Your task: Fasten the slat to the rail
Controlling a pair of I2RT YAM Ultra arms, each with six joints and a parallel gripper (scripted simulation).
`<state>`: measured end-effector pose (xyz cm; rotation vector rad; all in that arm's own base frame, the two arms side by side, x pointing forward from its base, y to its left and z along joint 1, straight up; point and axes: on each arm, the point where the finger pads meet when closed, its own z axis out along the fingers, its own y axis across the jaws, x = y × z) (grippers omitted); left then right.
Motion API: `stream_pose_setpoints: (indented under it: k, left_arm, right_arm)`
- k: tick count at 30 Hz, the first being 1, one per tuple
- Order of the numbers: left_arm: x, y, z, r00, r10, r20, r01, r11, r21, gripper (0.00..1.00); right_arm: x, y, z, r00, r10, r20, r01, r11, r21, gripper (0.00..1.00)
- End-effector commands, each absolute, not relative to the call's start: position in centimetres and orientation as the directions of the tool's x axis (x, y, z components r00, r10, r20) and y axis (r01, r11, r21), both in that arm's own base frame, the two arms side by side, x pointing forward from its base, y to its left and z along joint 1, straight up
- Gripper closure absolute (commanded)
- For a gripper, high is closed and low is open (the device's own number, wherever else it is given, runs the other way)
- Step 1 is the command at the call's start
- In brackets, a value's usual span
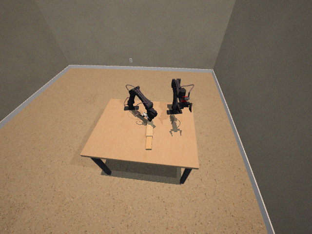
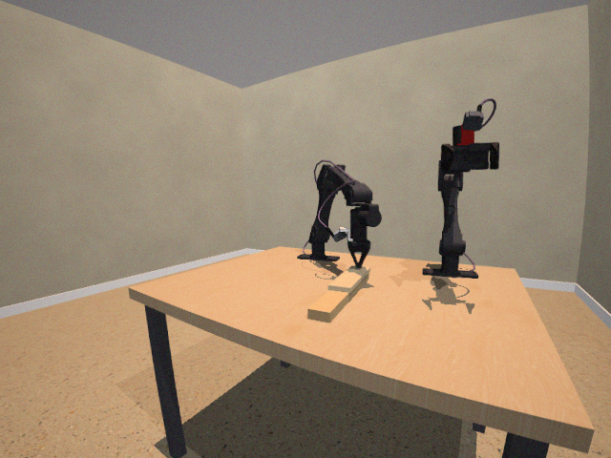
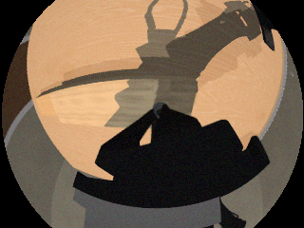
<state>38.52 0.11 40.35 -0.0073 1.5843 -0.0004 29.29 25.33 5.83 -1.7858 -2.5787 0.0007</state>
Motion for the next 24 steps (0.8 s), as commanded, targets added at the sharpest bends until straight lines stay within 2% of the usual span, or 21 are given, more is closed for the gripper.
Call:
stream_pose_setpoints:
  k: [1, 5, 7, 24]
  left_arm:
    - [38.1, 0.1, 41.2, 0.013, 0.0, -1.0, 0.0, 1.0, 0.0, 0.0]
    - [38.1, 0.1, 41.2, 0.013, 0.0, -1.0, 0.0, 1.0, 0.0, 0.0]
    - [38.2, 0.1, 41.0, 0.006, -0.002, -1.0, -0.002, 1.0, -0.002, 0.0]
    - [39.1, -0.6, 40.4, -0.034, -0.022, -0.999, 0.013, 1.0, -0.022, 0.0]
  right_arm:
    - [29.5, 25.6, 4.9, -0.353, 0.936, -0.007, 0.935, 0.353, 0.007, 0.88]
    - [29.5, 25.5, 4.9, -0.353, 0.936, -0.007, 0.935, 0.353, 0.007, 0.88]
    - [29.4, 25.4, 6.2, -0.352, 0.936, 0.008, 0.936, 0.352, 0.009, 0.66]
    - [29.4, 25.4, 6.2, -0.352, 0.936, 0.008, 0.936, 0.352, 0.009, 0.66]
